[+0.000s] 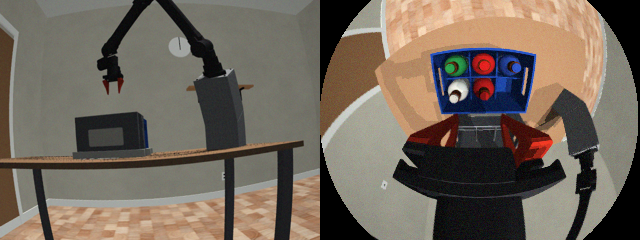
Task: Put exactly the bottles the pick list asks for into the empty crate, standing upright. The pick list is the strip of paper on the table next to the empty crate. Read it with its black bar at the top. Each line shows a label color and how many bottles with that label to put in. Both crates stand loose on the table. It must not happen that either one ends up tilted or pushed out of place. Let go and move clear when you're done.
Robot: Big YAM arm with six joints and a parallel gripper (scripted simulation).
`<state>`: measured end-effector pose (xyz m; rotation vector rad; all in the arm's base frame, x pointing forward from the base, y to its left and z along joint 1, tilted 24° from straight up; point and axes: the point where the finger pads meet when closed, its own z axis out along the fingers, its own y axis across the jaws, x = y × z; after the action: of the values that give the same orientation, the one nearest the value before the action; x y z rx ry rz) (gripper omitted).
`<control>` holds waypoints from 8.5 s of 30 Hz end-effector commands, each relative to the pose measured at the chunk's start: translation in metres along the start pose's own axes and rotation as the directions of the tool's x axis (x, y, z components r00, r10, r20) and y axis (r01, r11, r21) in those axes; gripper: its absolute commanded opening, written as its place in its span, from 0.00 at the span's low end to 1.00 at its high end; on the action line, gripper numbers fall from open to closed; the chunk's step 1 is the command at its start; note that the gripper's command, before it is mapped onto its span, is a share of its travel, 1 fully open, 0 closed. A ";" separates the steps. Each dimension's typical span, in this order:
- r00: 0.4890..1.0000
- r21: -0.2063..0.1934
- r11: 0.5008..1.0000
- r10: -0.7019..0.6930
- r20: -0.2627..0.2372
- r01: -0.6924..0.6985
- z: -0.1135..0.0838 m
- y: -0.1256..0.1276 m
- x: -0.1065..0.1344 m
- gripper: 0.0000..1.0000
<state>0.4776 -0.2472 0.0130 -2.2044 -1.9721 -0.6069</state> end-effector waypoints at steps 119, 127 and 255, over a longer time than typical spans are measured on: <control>0.252 0.008 0.252 -0.968 0.003 0.968 0.073 -0.006 0.030 0.61; 0.071 0.010 0.071 -0.998 -0.003 0.997 0.073 -0.006 0.030 0.61; -0.729 0.025 -0.728 -0.685 0.012 0.685 0.175 0.005 0.038 0.61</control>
<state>0.5044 -0.1527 -0.1291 1.1680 -3.2410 -0.4580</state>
